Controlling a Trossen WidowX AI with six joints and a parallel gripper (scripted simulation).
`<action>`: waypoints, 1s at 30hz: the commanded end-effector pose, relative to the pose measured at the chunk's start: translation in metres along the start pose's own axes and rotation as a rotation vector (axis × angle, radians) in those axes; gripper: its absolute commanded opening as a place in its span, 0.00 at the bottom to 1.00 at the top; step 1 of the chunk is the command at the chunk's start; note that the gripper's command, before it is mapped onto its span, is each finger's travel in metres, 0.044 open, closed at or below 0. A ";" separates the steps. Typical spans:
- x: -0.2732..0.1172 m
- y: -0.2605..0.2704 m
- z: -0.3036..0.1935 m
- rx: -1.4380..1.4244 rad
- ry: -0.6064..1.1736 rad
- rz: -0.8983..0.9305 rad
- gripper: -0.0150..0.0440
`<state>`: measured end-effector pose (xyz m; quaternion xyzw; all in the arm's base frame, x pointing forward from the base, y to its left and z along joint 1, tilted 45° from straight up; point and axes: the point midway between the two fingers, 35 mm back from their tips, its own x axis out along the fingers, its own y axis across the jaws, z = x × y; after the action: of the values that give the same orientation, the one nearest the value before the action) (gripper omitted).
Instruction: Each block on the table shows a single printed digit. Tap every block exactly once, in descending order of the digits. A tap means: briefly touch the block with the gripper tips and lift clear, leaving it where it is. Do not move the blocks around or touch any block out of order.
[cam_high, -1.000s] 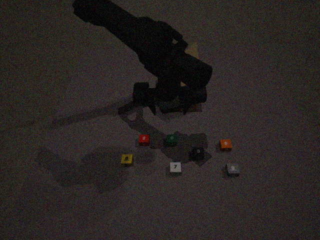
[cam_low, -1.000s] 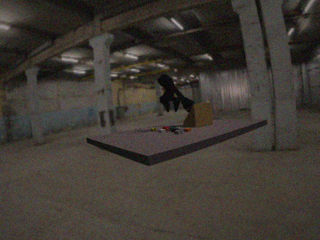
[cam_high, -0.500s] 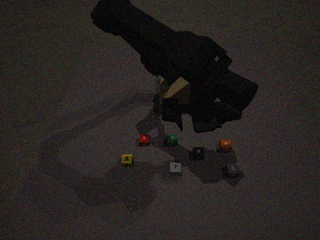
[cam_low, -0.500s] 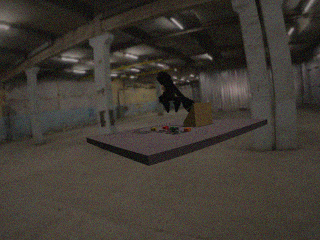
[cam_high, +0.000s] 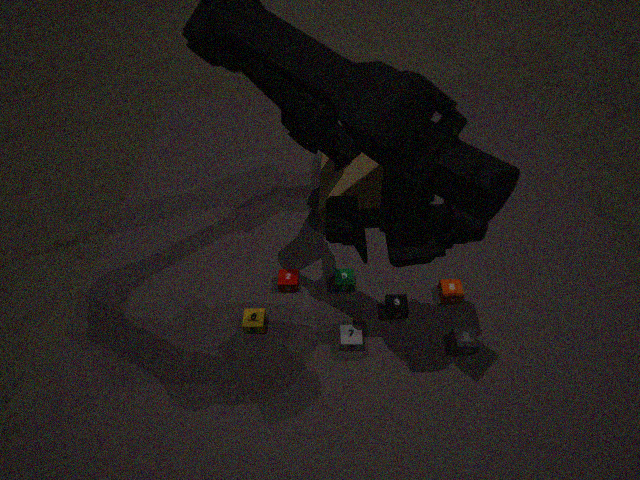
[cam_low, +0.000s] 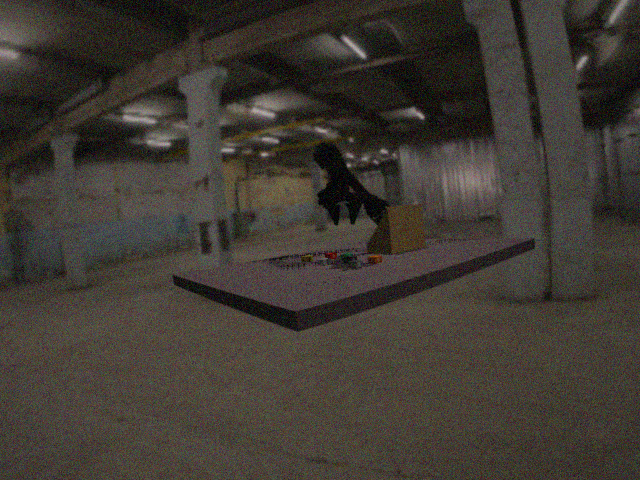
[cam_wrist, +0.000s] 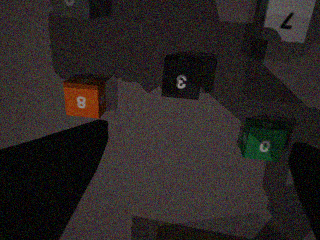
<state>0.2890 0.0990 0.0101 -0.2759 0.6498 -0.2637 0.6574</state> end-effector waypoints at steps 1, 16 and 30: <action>-0.001 0.025 -0.003 0.002 0.000 0.005 0.93; -0.001 0.103 -0.025 -0.002 0.001 0.008 0.93; -0.001 0.103 -0.025 -0.002 0.001 0.008 0.93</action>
<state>0.2622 0.1719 -0.0610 -0.2760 0.6506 -0.2594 0.6582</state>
